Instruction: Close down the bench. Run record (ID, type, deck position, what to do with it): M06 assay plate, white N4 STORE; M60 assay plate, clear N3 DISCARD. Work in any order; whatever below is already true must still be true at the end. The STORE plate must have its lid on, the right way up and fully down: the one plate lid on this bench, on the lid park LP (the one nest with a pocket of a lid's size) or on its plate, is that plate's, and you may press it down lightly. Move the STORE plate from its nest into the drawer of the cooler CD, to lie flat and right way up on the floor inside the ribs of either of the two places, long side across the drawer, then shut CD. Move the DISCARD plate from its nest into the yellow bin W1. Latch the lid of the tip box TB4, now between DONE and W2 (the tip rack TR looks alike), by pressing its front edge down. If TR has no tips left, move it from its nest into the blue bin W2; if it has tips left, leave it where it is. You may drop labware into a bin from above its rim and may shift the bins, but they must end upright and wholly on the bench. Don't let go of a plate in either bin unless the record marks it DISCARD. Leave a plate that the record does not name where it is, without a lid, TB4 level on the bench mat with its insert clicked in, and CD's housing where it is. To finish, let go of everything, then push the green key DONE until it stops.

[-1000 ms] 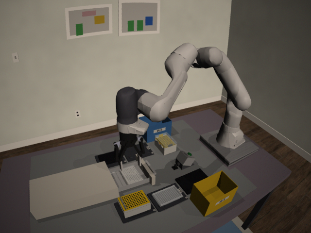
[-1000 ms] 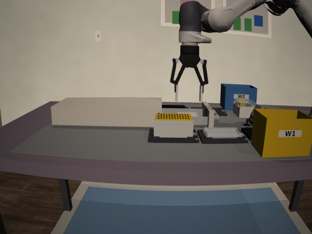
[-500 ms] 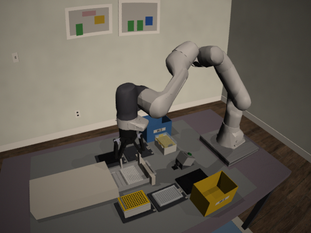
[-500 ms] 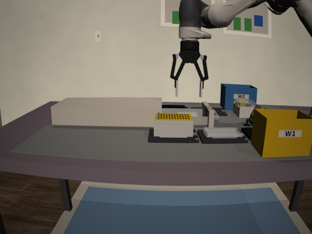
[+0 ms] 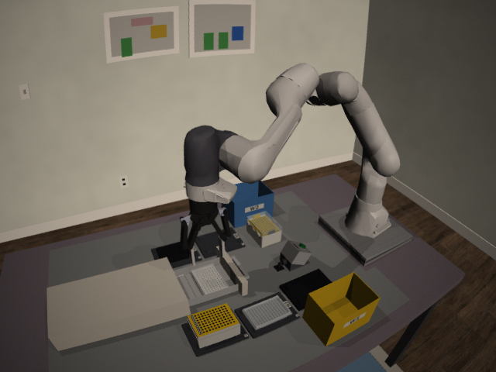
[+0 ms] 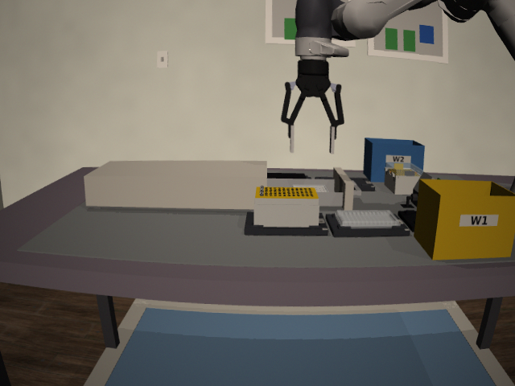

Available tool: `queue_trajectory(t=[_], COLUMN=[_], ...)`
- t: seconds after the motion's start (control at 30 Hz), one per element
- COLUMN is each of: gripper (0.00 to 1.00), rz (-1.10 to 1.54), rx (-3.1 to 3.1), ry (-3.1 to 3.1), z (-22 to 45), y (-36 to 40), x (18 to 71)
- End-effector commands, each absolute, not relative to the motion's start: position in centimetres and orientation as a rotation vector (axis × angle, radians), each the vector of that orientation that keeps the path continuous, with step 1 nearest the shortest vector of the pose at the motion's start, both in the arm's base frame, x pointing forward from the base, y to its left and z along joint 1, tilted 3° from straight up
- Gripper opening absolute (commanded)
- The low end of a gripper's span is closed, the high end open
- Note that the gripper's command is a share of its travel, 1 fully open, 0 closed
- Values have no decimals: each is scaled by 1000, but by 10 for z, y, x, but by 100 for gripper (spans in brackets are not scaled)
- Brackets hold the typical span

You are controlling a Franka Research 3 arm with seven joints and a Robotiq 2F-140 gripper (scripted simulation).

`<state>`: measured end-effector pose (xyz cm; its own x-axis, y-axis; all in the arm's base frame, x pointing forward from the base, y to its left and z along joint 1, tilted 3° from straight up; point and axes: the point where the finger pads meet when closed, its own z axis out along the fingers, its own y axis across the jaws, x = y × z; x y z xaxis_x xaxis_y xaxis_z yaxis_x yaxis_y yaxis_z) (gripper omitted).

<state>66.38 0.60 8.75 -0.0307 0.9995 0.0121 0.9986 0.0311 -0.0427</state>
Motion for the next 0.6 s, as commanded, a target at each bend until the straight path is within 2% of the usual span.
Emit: queue_trajectory(t=[0.0,0.57], gripper=[61,61], rz=[37,37], rx=[-2149,-2149], ry=[-2234,-2234], z=[94,104], y=[5,5], x=[663,664])
